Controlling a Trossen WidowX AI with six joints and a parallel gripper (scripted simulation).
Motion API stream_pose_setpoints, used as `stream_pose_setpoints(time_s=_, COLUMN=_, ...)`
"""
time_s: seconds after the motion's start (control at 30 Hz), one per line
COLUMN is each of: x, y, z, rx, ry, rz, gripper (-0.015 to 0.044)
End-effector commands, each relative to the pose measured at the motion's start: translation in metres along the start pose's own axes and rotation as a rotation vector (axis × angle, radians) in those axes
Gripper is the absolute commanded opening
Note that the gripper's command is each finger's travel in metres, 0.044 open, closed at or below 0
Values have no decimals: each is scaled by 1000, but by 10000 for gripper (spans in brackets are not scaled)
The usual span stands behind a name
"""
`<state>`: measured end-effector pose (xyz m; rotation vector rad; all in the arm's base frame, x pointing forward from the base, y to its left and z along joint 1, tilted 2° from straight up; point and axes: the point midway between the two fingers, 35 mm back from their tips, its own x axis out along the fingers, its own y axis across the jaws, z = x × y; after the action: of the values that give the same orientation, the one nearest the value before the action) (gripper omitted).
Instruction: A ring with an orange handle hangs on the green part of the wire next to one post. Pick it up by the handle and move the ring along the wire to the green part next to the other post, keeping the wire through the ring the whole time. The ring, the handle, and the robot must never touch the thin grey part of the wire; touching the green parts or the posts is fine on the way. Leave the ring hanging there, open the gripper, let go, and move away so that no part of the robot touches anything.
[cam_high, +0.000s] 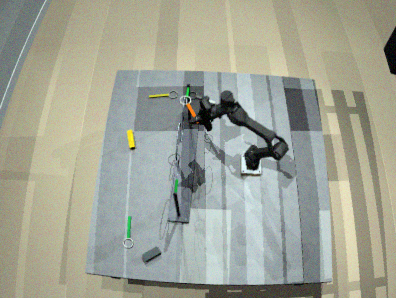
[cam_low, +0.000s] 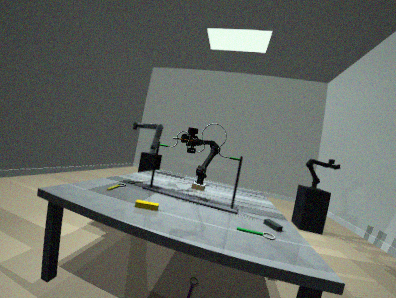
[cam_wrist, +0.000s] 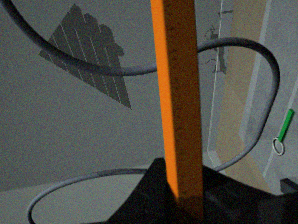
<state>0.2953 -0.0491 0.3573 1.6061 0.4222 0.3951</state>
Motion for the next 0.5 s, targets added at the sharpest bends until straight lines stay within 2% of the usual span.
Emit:
stream_pose_setpoints(time_s=0.0, x=0, y=3, z=-1, rx=-38, ry=3, rz=-11, gripper=-150)
stream_pose_setpoints(time_s=0.47, x=0, y=-1, z=-1, rx=-110, ry=-2, rz=-64, gripper=-150)
